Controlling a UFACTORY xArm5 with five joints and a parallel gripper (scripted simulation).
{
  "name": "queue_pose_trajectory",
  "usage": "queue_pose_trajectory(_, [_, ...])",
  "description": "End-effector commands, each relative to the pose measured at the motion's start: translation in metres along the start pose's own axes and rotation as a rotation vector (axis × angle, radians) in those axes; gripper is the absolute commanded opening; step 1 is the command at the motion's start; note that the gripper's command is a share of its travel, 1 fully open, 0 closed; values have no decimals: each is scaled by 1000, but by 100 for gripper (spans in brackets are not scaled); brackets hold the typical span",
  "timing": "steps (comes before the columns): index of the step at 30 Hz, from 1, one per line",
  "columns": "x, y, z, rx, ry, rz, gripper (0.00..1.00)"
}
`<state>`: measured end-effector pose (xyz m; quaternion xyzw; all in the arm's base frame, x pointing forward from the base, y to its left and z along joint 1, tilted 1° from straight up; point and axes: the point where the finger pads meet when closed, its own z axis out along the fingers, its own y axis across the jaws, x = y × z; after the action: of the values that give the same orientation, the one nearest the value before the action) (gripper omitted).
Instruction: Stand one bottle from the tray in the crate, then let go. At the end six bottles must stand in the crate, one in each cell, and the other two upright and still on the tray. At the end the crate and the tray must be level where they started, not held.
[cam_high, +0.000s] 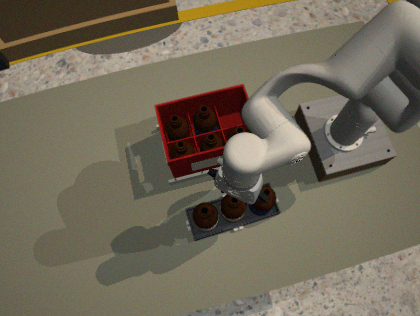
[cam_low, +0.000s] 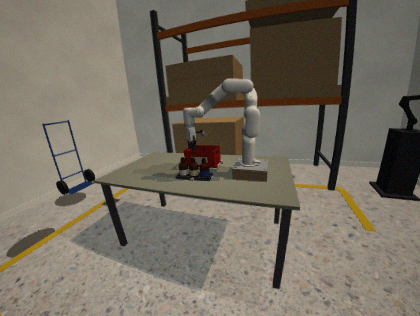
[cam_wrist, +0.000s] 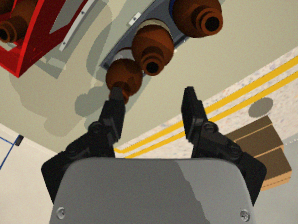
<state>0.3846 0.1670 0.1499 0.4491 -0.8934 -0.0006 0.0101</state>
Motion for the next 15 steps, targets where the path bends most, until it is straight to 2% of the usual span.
queue_pose_trajectory(1, [-1, -1, 0, 2, -3, 0, 65])
queue_pose_trajectory(15, [-1, -1, 9, 2, -3, 0, 65])
